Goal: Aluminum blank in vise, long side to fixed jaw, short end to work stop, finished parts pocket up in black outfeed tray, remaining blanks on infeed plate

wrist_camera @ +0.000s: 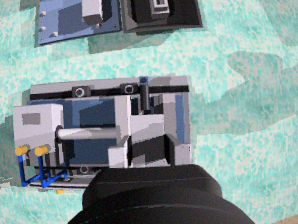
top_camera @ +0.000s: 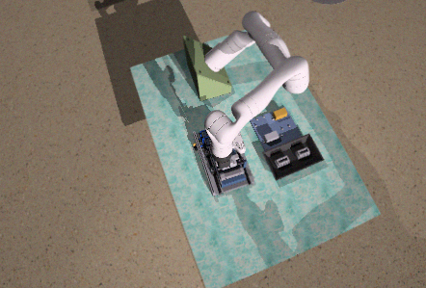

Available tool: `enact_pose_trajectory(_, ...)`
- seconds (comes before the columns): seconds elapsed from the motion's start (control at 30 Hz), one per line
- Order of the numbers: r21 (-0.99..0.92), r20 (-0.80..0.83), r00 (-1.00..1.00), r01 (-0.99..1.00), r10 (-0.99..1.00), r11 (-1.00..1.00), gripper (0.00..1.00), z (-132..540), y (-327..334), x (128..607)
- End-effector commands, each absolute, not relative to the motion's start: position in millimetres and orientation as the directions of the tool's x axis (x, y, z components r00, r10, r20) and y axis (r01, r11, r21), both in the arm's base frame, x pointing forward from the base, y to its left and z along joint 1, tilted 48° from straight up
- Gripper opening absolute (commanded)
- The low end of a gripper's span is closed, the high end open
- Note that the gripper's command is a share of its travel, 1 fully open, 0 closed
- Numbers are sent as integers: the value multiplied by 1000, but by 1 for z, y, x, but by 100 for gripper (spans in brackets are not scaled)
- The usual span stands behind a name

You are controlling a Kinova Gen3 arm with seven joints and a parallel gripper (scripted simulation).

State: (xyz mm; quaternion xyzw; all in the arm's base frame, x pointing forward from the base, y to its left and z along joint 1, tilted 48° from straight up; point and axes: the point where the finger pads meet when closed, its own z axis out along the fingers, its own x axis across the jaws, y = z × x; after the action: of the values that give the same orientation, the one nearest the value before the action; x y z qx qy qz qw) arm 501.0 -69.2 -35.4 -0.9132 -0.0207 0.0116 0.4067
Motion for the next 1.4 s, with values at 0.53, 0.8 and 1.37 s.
enact_pose_trajectory(0.53, -743, -14, 999, 15, 37, -669, 0, -44, -61, 500)
enact_pose_trajectory(0.8, -743, -14, 999, 15, 37, -669, 0, -47, -58, 500)
enact_pose_trajectory(1.37, -743, -14, 999, 15, 37, -669, 0, -50, -55, 500)
